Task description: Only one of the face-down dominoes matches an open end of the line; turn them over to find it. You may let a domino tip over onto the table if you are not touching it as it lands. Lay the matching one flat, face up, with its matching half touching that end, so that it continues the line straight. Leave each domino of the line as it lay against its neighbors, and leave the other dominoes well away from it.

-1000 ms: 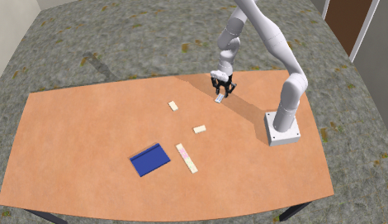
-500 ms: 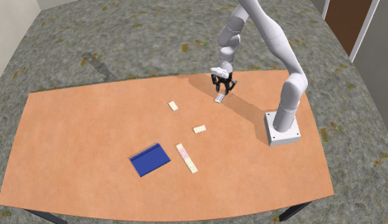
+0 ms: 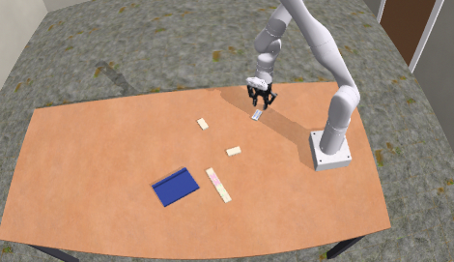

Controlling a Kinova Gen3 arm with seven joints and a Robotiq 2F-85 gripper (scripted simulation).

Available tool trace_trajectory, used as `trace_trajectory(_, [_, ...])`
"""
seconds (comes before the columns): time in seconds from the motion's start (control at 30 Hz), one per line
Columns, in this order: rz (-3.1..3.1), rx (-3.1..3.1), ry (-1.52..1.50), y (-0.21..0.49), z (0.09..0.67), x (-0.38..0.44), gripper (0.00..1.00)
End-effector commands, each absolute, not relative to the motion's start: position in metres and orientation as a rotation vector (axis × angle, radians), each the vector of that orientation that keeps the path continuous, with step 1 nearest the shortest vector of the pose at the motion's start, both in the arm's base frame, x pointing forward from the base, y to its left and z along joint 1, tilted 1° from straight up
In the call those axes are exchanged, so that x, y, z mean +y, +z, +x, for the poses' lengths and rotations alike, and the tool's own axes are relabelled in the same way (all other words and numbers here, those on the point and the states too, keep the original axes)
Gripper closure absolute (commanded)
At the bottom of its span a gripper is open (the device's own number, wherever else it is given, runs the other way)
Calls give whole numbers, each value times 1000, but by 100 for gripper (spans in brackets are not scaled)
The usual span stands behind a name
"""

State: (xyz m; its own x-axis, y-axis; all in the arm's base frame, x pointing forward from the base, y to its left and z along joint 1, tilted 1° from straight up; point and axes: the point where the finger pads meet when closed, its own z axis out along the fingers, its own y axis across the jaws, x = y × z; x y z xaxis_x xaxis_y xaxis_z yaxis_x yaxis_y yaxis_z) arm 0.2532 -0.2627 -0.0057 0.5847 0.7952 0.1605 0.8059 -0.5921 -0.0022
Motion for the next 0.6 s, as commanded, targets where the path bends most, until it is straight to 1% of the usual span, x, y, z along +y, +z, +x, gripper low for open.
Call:
trace_trajectory(0.0, [-2731,-1382,-218,-5,254,-263,51])
trace_trajectory(0.57, [-2753,-1394,-155,6,254,-263,51])
